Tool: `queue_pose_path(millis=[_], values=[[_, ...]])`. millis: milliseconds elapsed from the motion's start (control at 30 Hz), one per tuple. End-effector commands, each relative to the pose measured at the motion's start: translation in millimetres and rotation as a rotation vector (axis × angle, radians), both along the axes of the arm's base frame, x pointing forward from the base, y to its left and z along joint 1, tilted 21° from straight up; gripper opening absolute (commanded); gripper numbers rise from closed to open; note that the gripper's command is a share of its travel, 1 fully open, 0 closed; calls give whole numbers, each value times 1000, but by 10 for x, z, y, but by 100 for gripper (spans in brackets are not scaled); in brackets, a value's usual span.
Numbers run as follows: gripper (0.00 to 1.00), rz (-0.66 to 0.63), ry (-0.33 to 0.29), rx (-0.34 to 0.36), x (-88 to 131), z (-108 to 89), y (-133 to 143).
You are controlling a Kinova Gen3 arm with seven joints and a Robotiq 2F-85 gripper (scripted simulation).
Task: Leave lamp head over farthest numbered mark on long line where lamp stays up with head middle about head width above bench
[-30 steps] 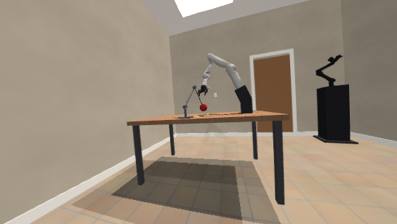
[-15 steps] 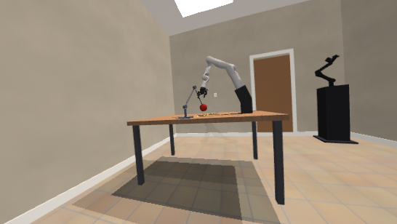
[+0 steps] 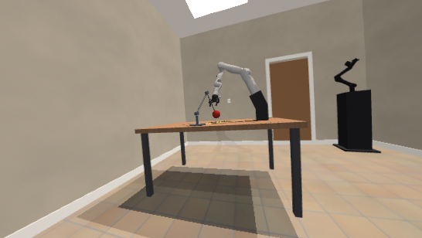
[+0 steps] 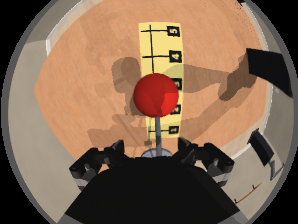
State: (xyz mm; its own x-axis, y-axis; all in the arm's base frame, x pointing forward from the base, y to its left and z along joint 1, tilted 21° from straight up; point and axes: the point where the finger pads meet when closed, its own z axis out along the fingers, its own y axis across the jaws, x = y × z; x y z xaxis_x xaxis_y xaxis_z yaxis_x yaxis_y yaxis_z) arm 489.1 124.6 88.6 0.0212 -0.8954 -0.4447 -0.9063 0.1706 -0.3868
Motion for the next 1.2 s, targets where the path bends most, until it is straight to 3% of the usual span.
queue_pose_path(millis=[0, 633, 667, 1167], values=[[100, 10, 8, 4, 4, -84, 87], [100, 23, 28, 19, -35, -177, 192], [0, 23, 28, 19, -34, -176, 191], [0, 21, 25, 18, -27, -163, 179]])
